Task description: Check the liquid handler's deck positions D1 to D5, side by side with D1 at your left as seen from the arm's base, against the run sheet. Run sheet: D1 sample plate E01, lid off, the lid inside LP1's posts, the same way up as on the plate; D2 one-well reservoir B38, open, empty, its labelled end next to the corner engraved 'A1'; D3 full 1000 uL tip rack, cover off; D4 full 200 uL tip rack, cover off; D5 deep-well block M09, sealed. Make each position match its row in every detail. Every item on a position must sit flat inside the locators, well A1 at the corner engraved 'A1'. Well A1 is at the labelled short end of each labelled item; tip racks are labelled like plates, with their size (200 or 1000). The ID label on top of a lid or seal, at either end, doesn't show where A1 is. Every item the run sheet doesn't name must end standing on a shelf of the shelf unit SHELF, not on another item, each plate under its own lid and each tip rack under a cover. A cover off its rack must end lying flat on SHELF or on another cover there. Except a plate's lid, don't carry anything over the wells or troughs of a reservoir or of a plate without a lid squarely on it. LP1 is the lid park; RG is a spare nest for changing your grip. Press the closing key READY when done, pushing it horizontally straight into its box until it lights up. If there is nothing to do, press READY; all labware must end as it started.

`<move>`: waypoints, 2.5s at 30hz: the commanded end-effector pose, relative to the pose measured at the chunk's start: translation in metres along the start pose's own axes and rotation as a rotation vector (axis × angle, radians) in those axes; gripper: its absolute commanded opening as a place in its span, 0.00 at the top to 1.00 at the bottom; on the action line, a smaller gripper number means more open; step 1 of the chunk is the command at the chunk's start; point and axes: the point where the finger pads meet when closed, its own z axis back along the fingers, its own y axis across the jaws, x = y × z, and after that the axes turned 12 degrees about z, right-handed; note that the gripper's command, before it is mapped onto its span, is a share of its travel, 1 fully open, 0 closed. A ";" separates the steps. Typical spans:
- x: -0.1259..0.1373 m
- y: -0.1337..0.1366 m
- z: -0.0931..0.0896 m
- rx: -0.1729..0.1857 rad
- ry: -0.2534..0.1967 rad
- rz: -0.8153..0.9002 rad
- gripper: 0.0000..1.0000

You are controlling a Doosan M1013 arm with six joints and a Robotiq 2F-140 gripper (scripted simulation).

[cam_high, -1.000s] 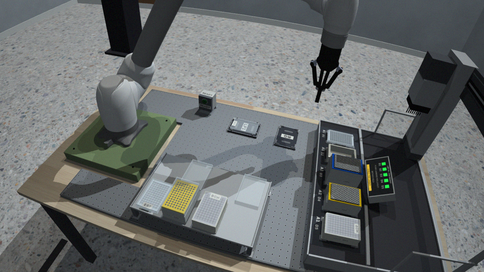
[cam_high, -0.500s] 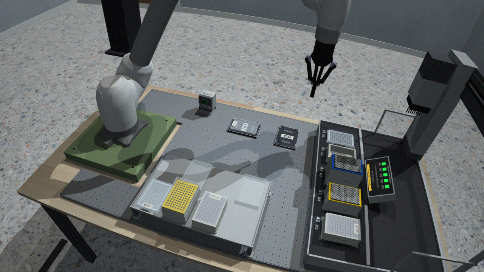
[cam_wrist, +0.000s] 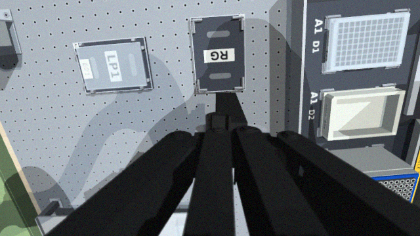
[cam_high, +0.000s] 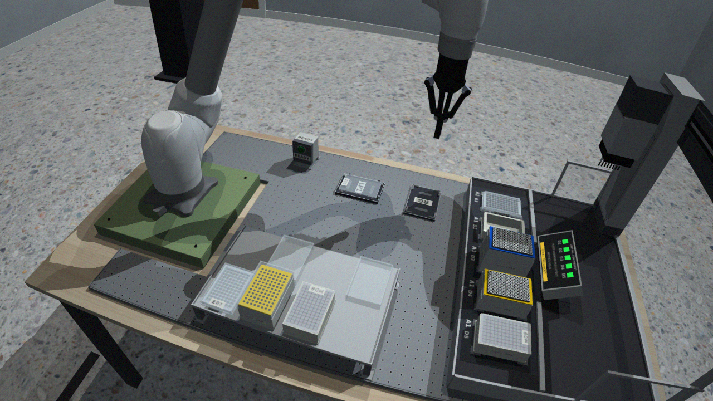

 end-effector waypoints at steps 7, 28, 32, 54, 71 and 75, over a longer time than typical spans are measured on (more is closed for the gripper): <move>-0.006 -0.046 0.001 0.002 0.001 0.000 0.90; -0.017 -0.140 0.001 0.002 0.001 0.000 0.90; -0.018 -0.150 0.001 0.002 0.001 0.000 0.90; -0.031 -0.249 0.001 0.002 0.001 0.000 0.90; -0.040 -0.324 0.001 0.001 0.001 0.000 0.90; -0.042 -0.344 0.001 0.001 0.001 0.000 0.90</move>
